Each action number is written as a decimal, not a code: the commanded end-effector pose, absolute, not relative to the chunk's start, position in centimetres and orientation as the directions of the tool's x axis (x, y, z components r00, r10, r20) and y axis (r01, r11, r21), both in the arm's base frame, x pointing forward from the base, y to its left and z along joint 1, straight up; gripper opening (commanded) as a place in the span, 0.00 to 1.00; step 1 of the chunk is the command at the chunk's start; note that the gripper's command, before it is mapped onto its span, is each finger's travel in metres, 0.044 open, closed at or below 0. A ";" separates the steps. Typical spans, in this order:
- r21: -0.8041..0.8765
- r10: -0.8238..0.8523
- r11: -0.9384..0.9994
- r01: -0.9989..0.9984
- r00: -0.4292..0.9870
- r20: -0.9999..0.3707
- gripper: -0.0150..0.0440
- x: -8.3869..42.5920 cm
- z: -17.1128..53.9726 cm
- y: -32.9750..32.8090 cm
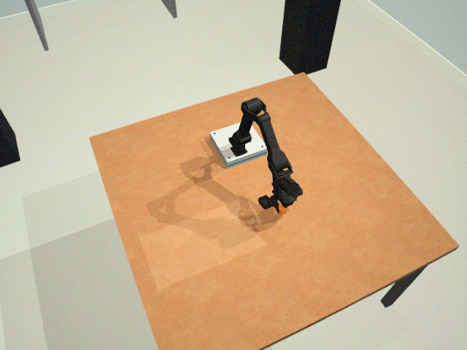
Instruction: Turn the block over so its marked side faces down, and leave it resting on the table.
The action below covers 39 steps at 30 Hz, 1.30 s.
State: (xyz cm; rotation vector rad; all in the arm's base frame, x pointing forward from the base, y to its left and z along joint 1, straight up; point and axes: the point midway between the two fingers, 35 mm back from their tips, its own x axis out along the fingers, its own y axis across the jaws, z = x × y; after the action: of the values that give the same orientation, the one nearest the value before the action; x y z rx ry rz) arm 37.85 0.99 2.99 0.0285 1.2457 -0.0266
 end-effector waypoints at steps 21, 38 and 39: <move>0.005 -0.017 0.999 0.036 0.583 -0.812 0.25 37.6 1.8 1.0; 0.004 -0.024 0.999 0.034 0.767 -0.641 0.25 38.2 -0.4 1.1; 0.004 -0.024 0.999 0.034 0.777 -0.630 0.25 38.2 -0.5 1.1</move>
State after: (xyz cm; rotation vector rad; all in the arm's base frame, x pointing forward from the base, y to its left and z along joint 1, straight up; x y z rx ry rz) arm 38.66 1.12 0.18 0.0244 0.7030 -0.0309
